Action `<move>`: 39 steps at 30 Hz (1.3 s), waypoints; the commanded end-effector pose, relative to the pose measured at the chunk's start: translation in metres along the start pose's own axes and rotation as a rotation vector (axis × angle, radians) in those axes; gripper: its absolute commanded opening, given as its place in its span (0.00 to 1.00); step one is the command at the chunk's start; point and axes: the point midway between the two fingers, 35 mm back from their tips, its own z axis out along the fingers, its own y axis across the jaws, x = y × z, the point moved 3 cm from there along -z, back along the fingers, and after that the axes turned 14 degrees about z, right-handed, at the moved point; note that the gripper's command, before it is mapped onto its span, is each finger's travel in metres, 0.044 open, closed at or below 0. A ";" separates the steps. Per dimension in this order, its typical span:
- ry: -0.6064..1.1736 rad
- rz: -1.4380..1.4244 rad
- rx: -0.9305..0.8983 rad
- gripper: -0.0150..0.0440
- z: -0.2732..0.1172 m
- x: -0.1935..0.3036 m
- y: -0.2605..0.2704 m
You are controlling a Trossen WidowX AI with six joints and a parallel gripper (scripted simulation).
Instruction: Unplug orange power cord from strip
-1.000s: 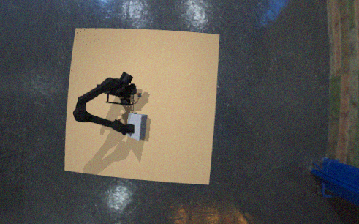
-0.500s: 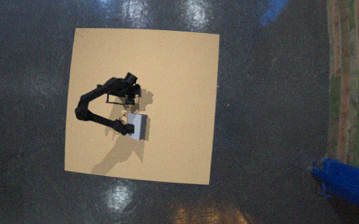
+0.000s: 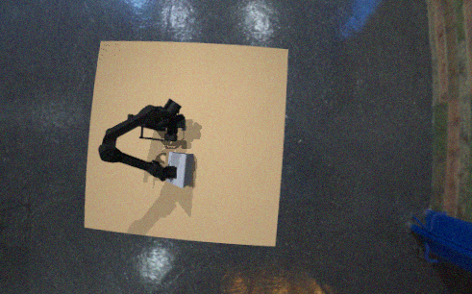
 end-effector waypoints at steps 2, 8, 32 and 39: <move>0.002 -0.006 -0.005 0.53 -0.002 0.003 0.001; 0.002 -0.006 -0.005 0.53 -0.002 0.012 -0.001; 0.005 -0.006 -0.004 0.53 0.000 0.040 -0.009; 0.005 -0.006 -0.004 0.53 0.009 0.040 -0.009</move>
